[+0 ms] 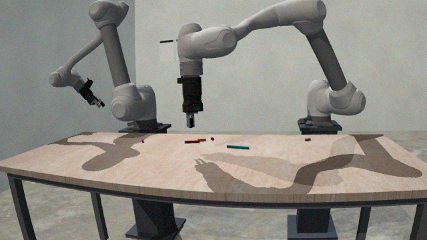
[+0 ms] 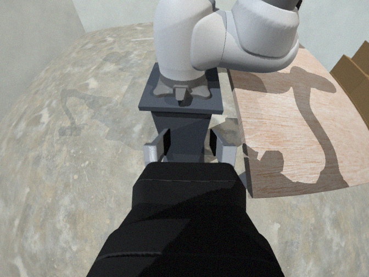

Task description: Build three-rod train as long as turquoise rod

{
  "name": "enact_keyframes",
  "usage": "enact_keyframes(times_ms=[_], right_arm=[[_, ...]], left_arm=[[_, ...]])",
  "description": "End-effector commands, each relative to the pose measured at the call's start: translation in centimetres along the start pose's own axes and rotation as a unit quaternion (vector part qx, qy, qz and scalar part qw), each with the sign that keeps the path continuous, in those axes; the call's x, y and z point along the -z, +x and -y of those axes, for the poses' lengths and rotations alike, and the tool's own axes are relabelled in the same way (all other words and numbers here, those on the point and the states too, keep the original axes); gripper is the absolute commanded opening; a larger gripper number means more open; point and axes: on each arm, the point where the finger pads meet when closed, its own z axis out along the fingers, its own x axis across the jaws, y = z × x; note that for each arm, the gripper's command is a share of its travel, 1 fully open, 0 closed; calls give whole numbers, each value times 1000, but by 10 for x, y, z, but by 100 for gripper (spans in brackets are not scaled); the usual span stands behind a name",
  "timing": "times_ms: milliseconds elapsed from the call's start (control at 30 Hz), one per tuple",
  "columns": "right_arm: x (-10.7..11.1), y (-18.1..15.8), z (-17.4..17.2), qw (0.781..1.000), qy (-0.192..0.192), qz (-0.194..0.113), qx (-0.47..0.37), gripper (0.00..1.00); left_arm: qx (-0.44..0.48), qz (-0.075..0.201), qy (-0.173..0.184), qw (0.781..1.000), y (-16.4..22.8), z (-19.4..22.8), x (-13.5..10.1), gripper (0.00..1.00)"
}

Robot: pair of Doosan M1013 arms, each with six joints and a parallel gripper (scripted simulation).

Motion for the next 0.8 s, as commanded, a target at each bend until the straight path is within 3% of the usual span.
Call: enact_keyframes(times_ms=[0,267,767], right_arm=[[0,0,0,1000,0,0,0,100],[0,0,0,1000,0,0,0,100],[0,0,0,1000,0,0,0,100]], left_arm=[[17,-1,0,1000,-29,-31,0,24],[55,-1,0,998,-77,-105,-6,24],[56,-1,0,998,-79,-108,-6,24]])
